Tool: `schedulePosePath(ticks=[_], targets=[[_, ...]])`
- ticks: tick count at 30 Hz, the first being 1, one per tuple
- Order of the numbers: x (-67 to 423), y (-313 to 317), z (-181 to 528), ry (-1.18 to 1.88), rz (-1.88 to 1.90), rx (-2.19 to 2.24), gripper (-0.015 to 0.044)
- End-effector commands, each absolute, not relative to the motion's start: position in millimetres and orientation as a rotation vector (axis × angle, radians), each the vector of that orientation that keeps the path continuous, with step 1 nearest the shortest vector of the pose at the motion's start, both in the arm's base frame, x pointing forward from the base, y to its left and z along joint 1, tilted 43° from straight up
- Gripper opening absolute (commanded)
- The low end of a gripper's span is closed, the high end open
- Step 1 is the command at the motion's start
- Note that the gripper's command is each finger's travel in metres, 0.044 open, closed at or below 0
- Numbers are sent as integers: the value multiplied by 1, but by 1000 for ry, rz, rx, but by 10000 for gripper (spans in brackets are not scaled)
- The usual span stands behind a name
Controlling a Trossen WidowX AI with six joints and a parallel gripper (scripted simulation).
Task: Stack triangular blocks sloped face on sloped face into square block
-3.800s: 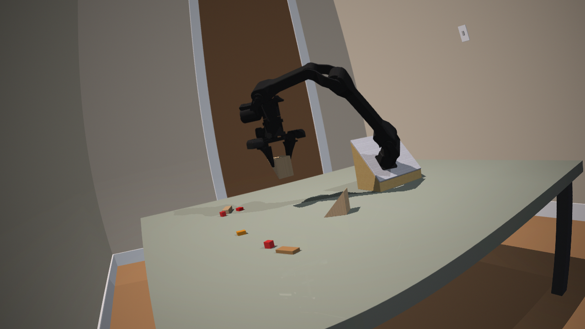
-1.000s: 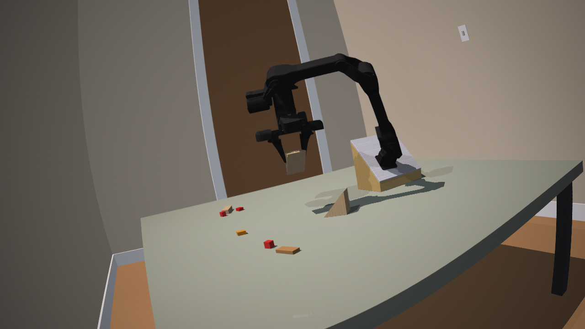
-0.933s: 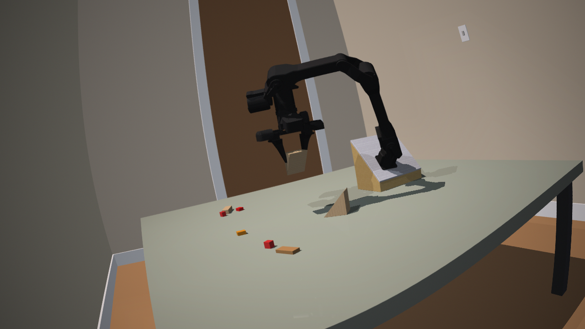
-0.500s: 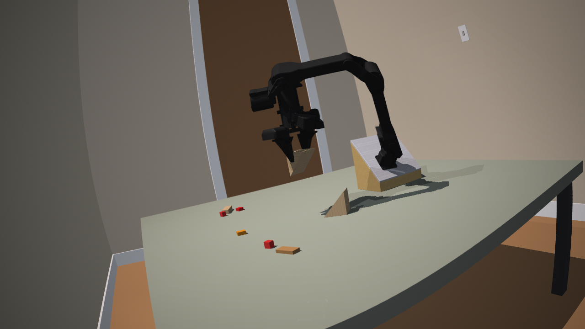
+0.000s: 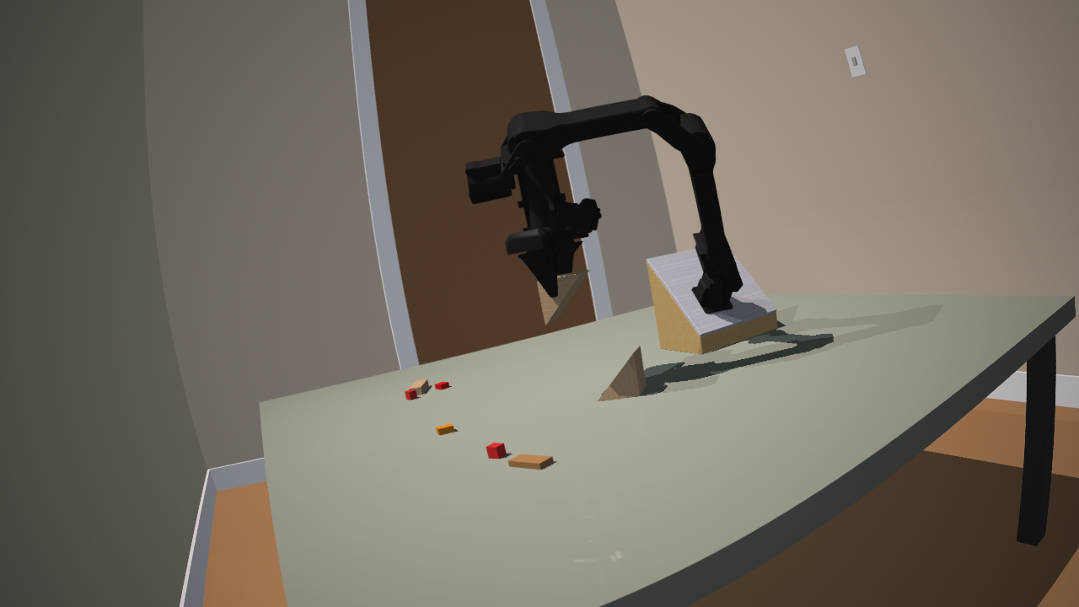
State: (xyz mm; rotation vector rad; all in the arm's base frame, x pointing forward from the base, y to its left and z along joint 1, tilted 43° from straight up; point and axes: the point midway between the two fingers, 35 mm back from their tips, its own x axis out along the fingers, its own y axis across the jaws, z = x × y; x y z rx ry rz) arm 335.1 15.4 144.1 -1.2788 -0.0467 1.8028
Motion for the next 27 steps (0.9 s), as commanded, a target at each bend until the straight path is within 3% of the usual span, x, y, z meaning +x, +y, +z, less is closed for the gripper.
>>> schedulePosePath(ticks=[1,27], targets=[[336,15,146,-100,1806,-1312,0],[307,78,107,-103,1805,-1310,0]])
